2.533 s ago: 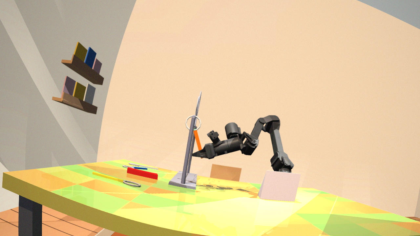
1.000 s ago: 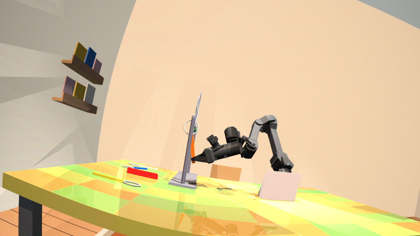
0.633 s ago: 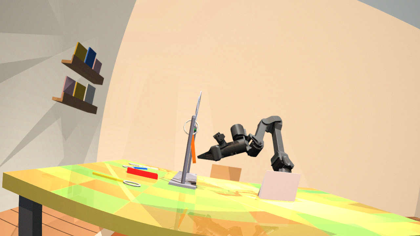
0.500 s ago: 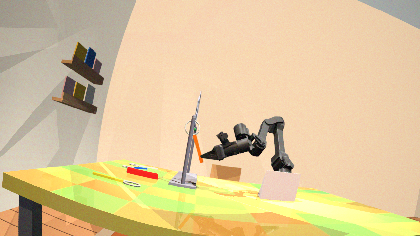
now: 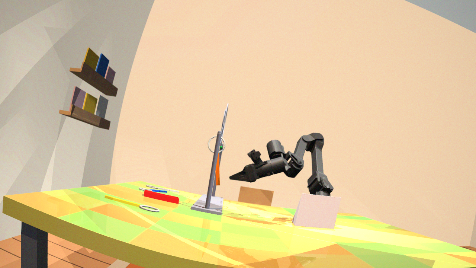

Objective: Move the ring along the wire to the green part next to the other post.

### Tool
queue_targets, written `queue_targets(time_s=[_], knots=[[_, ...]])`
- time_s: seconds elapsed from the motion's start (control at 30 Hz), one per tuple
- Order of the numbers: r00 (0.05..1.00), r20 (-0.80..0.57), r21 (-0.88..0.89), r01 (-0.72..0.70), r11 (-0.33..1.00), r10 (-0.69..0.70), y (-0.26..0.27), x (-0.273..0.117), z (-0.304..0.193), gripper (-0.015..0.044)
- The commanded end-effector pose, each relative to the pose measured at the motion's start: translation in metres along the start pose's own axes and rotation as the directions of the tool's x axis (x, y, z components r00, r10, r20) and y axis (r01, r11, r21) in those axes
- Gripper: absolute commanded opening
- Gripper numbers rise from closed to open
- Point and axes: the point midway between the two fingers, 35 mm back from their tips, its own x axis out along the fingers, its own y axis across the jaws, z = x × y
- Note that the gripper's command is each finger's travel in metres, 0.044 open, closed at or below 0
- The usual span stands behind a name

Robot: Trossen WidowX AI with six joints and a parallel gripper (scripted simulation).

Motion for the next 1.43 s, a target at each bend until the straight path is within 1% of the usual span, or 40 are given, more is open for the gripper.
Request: queue_targets(time_s=[0.0,0.27,0.33,0.5,0.6,0.63,1.4], knots=[[1.0,-0.004,0.001,0.001,1.0,-0.001,0.0,0.0,-0.001,0.016],[1.0,-0.004,0.001,0.001,1.0,-0.001,0.0,0.0,-0.001,0.016],[1.0,-0.001,0.0,-0.001,1.0,0.001,0.0,-0.006,0.001,0.0212],[1.0,-0.002,0.0,-0.002,1.0,0.002,0.0,-0.045,0.0,0.0344],[1.0,-0.002,-0.001,-0.002,1.0,0.002,0.0,-0.05,0.0,0.0423],[1.0,-0.002,-0.001,-0.002,1.0,0.002,0.0,-0.05,0.0,0.044],[1.0,-0.002,-0.001,-0.002,1.0,0.002,0.0,-0.05,0.0,0.044]])
